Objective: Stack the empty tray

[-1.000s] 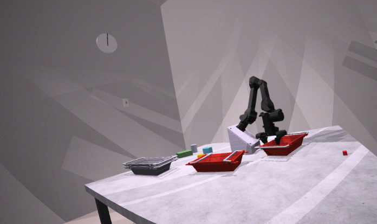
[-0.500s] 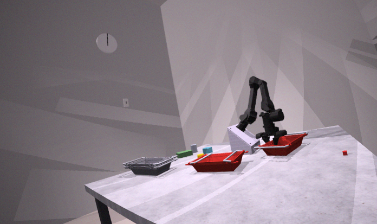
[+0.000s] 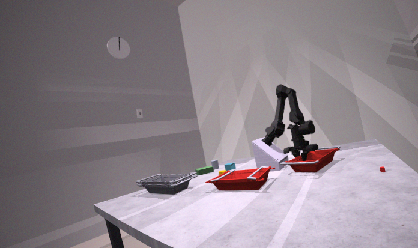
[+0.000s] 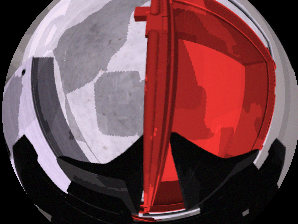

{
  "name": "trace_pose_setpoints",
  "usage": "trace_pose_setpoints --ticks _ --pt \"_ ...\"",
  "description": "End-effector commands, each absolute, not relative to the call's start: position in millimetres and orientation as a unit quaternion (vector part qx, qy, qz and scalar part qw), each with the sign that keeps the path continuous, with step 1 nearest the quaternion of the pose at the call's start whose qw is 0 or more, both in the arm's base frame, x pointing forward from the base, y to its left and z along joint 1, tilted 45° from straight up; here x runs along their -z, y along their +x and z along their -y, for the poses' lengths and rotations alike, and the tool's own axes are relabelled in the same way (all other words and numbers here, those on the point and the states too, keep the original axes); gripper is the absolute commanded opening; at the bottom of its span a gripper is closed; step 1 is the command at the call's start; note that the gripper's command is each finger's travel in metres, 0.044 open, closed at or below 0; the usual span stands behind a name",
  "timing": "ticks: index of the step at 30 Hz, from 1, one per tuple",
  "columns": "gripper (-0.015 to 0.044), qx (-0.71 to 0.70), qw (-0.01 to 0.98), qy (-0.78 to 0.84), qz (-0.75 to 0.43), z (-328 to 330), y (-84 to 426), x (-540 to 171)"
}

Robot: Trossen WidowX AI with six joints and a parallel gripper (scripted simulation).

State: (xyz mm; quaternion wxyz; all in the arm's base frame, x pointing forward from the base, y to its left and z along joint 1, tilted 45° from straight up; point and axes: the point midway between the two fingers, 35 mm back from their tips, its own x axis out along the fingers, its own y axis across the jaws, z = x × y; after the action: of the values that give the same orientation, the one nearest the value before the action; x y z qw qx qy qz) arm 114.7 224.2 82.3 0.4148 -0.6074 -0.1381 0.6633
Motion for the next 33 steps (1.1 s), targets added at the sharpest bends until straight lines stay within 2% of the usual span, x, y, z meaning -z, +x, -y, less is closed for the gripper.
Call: trace_pose_setpoints --ticks 1,9,26,33 --pt "0.0055 -0.664 0.414 -0.608 0.134 -223.3 114.6 -80.9" --pt "0.0001 -0.664 0.413 -0.609 0.133 -218.8 116.0 -85.6" --pt "0.0000 -0.663 0.413 -0.610 0.133 -168.3 109.4 -135.1" --pt "0.0000 -0.663 0.413 -0.610 0.133 -166.2 109.5 -141.3"
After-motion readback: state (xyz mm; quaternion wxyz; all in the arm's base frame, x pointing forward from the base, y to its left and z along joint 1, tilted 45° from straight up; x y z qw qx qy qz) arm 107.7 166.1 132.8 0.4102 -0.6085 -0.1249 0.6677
